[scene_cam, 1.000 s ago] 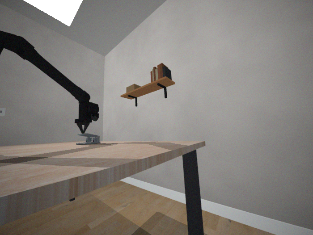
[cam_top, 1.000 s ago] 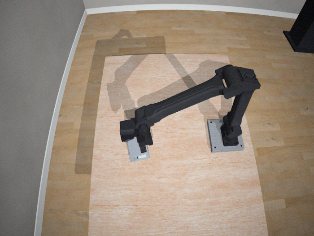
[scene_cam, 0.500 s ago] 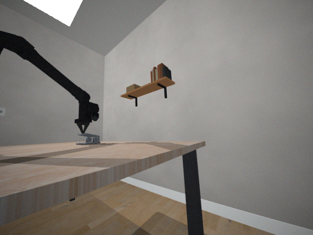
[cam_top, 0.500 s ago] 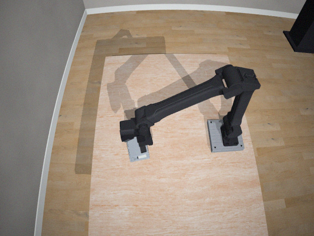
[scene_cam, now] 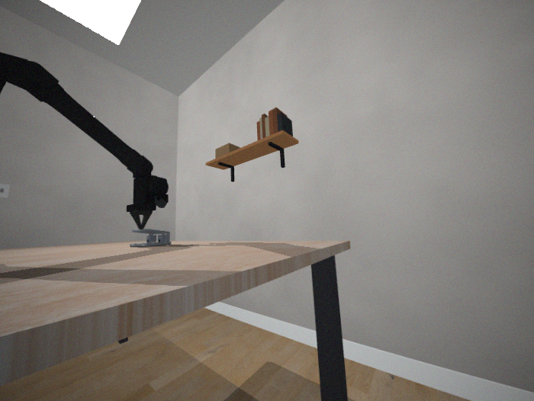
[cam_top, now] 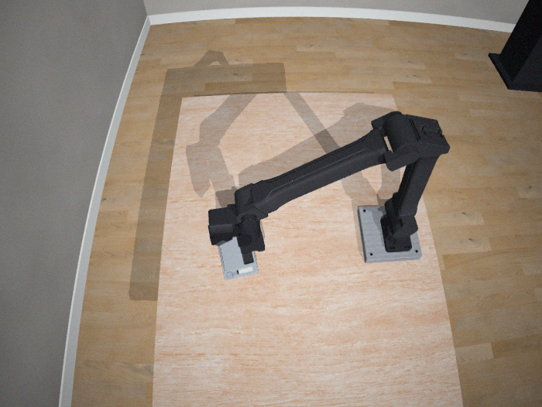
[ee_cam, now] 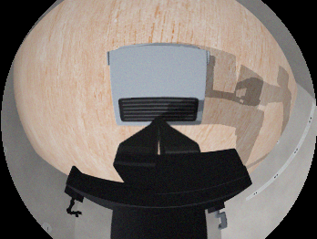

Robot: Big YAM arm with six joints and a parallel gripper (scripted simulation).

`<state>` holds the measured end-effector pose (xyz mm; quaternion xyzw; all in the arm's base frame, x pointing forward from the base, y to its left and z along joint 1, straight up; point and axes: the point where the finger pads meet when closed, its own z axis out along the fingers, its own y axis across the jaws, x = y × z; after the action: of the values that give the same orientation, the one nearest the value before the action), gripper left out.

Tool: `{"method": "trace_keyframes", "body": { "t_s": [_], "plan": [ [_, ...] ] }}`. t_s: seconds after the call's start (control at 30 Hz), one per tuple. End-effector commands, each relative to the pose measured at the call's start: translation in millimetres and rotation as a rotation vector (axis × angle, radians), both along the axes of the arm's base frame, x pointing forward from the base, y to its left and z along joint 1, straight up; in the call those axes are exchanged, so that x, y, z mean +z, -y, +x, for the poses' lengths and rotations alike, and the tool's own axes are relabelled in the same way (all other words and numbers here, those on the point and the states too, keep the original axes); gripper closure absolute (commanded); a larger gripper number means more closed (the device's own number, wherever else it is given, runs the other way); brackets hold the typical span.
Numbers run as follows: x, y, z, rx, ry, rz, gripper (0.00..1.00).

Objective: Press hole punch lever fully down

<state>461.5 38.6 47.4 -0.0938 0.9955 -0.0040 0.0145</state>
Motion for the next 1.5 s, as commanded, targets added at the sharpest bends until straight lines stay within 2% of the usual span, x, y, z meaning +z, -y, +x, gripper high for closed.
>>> {"method": "trace_keyframes", "body": {
  "t_s": [0.0, 1.13, 1.47],
  "plan": [
    [-23.0, -3.8, -5.2, 0.014, -0.03, 0.001, 1.0],
    [-23.1, -3.7, -5.2, 0.013, -0.03, 0.002, 1.0],
    [-31.1, -3.1, -8.0, 0.013, -0.03, 0.002, 1.0]
  ]
}}
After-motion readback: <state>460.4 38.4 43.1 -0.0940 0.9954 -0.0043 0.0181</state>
